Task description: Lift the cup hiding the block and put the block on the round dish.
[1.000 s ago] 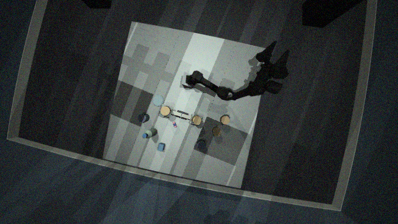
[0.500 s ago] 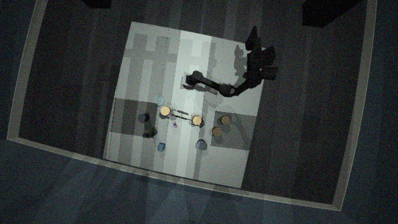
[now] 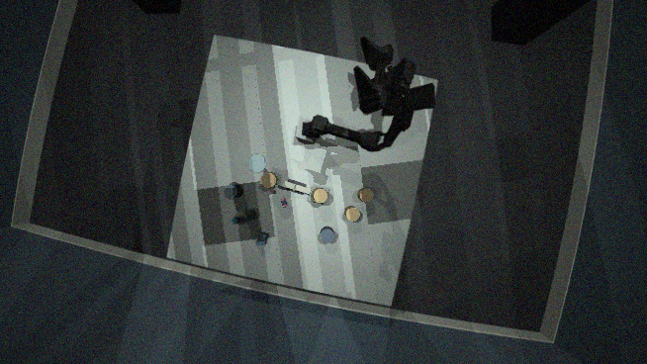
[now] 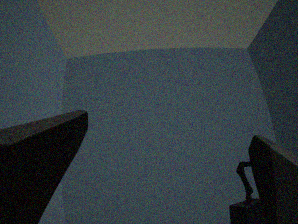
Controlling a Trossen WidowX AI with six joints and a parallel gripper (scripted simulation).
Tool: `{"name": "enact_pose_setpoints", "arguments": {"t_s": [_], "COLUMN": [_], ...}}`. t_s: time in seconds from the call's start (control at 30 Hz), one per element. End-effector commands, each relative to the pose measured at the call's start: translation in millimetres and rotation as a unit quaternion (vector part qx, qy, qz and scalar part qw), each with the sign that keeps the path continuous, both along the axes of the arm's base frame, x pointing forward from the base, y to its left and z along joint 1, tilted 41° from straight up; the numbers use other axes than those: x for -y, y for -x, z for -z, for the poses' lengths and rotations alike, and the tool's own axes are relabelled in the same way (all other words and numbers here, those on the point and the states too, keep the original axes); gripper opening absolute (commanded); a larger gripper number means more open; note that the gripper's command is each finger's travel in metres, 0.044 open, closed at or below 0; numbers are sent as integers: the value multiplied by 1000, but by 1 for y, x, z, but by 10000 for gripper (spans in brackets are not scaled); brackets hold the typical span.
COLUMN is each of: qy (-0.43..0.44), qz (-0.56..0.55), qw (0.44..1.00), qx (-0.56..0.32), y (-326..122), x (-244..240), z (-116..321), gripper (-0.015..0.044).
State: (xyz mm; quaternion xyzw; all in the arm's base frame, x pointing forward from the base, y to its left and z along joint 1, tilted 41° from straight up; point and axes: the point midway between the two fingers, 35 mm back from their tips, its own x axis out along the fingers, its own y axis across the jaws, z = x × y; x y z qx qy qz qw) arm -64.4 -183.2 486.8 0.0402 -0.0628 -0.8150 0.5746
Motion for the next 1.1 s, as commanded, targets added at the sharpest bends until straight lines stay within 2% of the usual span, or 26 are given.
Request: {"name": "enact_pose_setpoints", "arguments": {"t_s": [0.0, 0.57, 1.07], "qy": [-61, -235, -364], "qz": [-49, -248, -432], "qw": [997, 940, 825], "qx": [-12, -8, -33], "y": [-10, -67, -127], "x": [24, 77, 77], "z": [29, 133, 220], "gripper": [440, 440, 440]}}
